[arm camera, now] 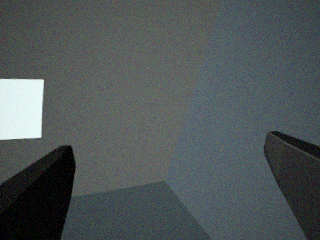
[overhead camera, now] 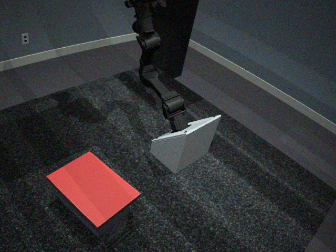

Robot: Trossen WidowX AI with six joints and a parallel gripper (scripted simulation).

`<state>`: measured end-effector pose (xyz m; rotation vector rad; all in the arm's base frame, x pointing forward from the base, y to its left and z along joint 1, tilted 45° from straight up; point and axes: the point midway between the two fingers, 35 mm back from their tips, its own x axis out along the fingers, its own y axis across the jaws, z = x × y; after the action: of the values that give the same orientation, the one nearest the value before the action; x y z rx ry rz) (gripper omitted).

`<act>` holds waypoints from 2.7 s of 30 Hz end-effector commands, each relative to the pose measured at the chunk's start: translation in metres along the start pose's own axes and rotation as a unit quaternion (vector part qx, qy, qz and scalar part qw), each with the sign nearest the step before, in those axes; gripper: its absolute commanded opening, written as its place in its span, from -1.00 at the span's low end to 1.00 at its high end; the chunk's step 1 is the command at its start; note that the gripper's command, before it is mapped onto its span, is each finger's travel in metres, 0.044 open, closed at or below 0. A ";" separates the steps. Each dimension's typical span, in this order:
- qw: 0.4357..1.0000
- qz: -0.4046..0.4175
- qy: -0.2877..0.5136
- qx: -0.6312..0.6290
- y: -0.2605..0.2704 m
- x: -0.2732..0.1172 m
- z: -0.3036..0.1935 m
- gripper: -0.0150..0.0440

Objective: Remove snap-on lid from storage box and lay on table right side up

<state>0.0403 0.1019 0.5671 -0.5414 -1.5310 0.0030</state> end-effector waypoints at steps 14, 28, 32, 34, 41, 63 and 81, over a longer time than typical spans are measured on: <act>0.911 0.156 0.262 0.278 0.157 -0.049 -0.089 0.31; 0.673 0.070 0.610 0.413 0.259 -0.201 -0.187 0.31; 0.617 0.015 0.670 0.414 0.267 -0.241 -0.202 0.31; 0.579 -0.028 0.706 0.408 0.270 -0.270 -0.211 0.31; 0.470 -0.197 0.784 0.353 0.259 -0.366 -0.230 0.31; 0.396 -0.426 0.780 0.230 0.209 -0.474 -0.227 0.31; 0.396 -0.426 0.780 0.229 0.188 -0.528 -0.242 0.31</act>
<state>0.2937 0.0140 0.0234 0.7421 0.3369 -0.6814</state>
